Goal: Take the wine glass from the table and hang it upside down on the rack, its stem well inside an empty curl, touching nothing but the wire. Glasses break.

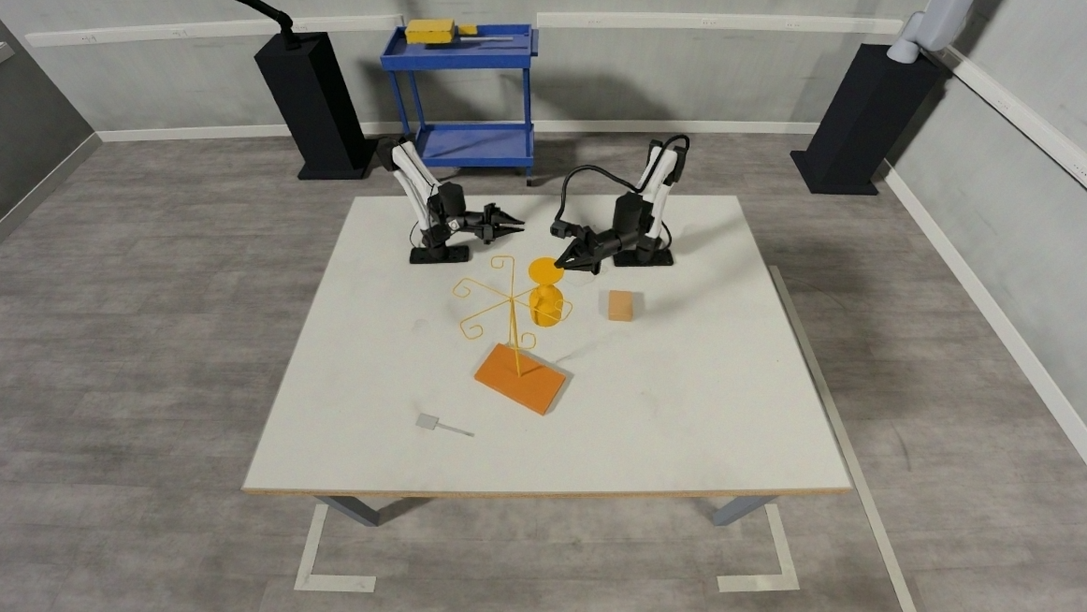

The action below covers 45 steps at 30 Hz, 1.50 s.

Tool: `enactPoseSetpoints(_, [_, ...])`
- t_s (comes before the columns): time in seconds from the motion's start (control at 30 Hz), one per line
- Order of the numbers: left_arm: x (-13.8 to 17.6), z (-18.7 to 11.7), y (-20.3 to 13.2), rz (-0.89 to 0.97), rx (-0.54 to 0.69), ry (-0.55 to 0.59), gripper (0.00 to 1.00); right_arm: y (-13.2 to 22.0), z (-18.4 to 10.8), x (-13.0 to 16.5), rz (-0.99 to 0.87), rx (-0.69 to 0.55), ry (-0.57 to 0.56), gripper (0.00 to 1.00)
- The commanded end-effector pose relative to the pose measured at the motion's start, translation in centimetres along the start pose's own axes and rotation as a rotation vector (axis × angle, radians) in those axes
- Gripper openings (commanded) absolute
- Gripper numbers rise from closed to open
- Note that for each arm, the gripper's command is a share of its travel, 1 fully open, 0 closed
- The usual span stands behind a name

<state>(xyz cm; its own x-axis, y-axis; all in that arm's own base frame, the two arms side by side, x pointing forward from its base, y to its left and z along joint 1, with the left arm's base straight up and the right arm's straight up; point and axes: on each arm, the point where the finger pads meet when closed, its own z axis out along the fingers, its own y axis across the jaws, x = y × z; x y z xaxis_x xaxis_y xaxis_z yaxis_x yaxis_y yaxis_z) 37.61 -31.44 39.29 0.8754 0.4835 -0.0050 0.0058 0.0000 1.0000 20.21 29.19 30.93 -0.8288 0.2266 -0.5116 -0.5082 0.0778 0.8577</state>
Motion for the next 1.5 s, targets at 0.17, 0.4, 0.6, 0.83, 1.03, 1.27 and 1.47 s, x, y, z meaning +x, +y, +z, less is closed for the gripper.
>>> enactPoseSetpoints(0.17, [-0.6,-1.1,2.4,0.060,-0.083,-0.007,0.00,2.4,-0.1,-1.3,-0.059,-0.058,-0.031,0.17])
enactPoseSetpoints(0.4, [-0.3,-1.4,2.5,0.064,-0.089,0.001,0.00,2.4,-0.1,-1.3,-0.059,-0.058,-0.031,0.17])
enactPoseSetpoints(0.6, [-0.7,-1.5,2.0,0.059,-0.081,-0.007,0.00,2.4,-0.1,-1.3,-0.059,-0.058,-0.031,0.17])
enactPoseSetpoints(0.83, [-0.3,-1.8,1.9,0.062,-0.084,0.001,0.00,2.4,-0.1,-1.3,-0.059,-0.058,-0.031,0.17])
enactPoseSetpoints(1.03, [-0.3,-2.0,1.8,0.062,-0.085,0.002,0.00,2.4,-0.1,-1.3,-0.059,-0.058,-0.031,0.17])
enactPoseSetpoints(1.27, [-1.1,-1.9,1.6,0.062,-0.085,-0.016,0.00,2.4,-0.1,-1.3,-0.059,-0.058,-0.031,0.17])
enactPoseSetpoints(1.47, [-0.4,-2.4,1.5,0.063,-0.086,0.000,0.00,2.4,-0.1,-1.3,-0.059,-0.058,-0.031,0.17])
